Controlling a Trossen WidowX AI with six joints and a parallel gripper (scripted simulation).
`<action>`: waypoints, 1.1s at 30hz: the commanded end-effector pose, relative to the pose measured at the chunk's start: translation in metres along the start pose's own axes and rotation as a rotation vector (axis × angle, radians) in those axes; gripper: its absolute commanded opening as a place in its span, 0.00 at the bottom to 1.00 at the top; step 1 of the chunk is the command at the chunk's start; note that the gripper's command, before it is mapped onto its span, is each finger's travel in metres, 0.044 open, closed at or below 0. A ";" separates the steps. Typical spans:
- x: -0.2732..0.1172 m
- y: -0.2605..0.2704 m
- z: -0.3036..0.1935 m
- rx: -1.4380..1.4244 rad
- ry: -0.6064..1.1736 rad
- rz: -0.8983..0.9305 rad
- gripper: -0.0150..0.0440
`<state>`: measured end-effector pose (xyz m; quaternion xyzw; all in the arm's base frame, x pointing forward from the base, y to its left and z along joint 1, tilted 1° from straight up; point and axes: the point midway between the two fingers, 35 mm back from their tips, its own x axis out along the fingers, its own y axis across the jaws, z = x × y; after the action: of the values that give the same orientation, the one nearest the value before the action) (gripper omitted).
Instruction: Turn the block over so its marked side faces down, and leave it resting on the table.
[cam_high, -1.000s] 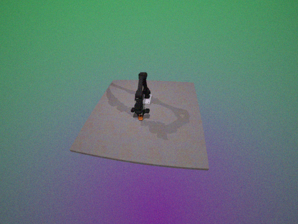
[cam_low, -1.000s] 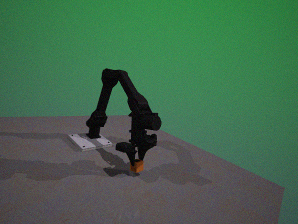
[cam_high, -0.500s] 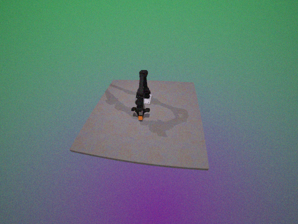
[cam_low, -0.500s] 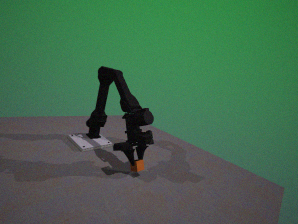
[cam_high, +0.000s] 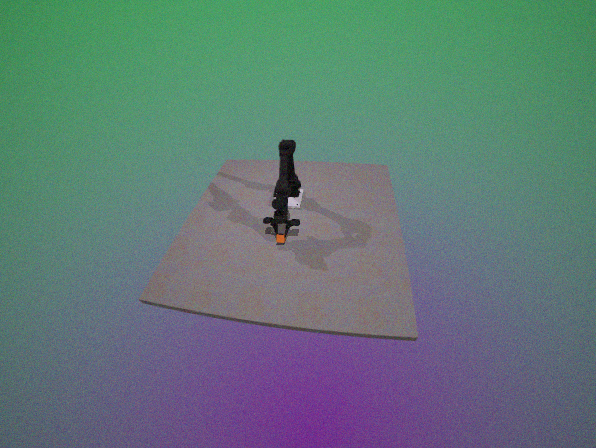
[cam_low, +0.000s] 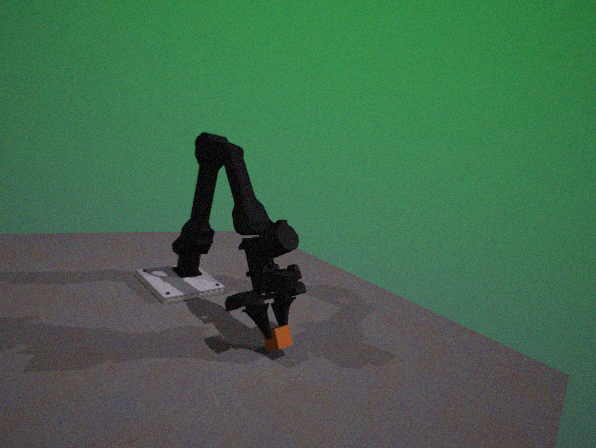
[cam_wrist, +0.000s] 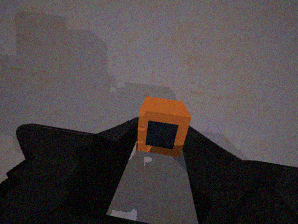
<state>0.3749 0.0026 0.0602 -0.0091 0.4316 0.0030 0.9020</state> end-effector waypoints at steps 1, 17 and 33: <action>0.005 0.000 0.000 0.001 -0.059 0.002 0.25; 0.013 -0.001 -0.012 0.004 -0.310 0.002 0.25; 0.003 0.000 -0.015 -0.006 -0.434 0.005 0.25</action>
<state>0.3648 0.0020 0.0460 -0.0081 0.2325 0.0057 0.9725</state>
